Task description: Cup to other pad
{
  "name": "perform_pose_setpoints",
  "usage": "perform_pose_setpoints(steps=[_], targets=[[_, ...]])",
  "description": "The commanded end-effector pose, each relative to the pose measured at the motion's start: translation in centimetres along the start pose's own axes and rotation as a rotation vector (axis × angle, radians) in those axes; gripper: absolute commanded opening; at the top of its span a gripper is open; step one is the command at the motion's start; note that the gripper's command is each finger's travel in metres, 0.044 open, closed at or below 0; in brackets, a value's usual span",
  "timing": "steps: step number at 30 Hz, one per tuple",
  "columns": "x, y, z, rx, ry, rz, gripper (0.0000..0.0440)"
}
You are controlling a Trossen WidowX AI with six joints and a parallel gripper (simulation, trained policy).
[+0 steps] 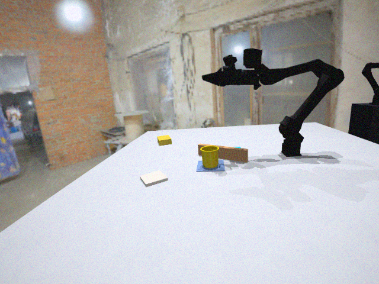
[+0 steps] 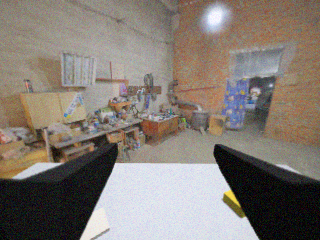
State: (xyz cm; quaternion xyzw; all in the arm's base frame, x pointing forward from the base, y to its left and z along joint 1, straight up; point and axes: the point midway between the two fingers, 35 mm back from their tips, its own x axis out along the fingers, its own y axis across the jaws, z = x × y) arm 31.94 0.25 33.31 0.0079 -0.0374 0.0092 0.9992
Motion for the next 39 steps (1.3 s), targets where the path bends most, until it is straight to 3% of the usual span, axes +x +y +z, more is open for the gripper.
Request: perform_pose_setpoints(steps=[1,11,13,21,39], targets=[[0.0,0.0,0.1,0.000,0.000,0.001,0.0374],[0.7,0.2,0.5,0.032,0.053,-0.004,0.0112],[0.9,0.3,0.4,0.046,0.072,-0.006,0.0077],[1.9,0.9,0.6,0.121,0.140,0.003,0.0153],[4.0,2.6,0.4,0.309,0.319,0.004,0.0143]])
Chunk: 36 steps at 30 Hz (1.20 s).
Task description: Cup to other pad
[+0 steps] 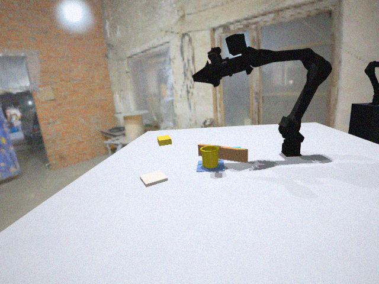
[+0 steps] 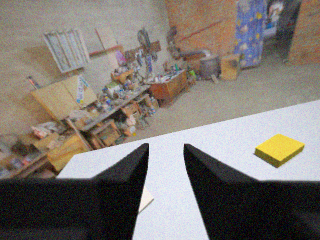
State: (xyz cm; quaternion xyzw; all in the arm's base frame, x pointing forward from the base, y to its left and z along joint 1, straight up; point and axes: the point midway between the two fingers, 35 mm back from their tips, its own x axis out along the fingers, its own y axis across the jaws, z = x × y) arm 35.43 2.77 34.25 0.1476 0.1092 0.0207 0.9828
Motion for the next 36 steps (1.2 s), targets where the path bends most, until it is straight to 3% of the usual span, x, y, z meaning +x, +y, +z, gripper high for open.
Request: perform_pose_setpoints(steps=[1,36], targets=[[0.6,0.2,-0.2,0.037,0.037,-0.008,0.0143],[3.6,3.4,-3.7,0.469,0.458,-0.171,0.0155]])
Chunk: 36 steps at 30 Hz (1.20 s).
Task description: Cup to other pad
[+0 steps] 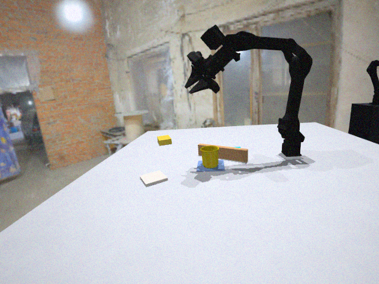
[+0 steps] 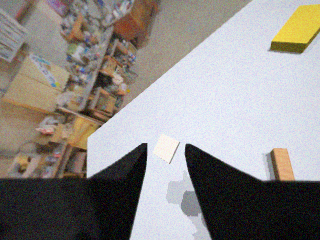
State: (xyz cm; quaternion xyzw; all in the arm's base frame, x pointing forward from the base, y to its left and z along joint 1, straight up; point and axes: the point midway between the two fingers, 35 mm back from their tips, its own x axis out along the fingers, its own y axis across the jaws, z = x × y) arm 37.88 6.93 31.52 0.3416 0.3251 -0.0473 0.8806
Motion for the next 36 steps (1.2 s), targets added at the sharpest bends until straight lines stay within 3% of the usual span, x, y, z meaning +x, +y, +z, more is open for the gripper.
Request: perform_pose_setpoints(steps=[1,19,36], targets=[[0.6,0.1,-0.6,0.040,0.042,-0.027,0.0154],[2.5,-0.9,-3.7,0.223,0.222,-0.233,0.0137],[4.4,-4.2,-7.1,0.274,0.358,-0.495,0.0149]])
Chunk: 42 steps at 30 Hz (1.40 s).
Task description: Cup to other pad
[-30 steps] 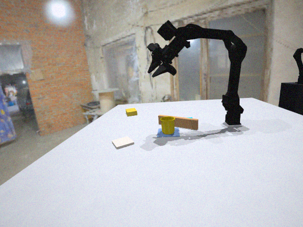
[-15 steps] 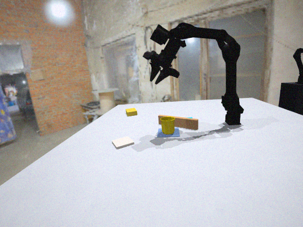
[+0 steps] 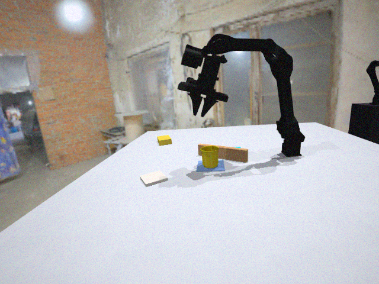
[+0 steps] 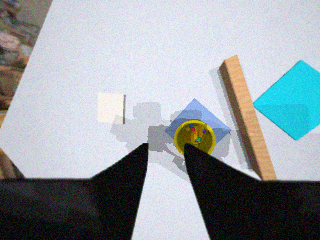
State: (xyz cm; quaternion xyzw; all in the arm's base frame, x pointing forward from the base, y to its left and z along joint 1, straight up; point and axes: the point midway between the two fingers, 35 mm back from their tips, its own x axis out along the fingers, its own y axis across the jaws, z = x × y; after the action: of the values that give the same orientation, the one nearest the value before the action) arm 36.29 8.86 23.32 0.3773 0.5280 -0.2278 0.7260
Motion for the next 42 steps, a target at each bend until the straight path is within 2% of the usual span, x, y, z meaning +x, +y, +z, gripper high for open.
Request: perform_pose_setpoints(steps=[1,19,42], targets=[[1.0,-0.6,-0.2,0.009,0.017,-0.057,0.0150],[5.2,-4.1,-1.8,0.044,0.091,-0.326,0.0162],[12.2,-7.6,-3.5,0.050,0.113,-0.478,0.0186]])
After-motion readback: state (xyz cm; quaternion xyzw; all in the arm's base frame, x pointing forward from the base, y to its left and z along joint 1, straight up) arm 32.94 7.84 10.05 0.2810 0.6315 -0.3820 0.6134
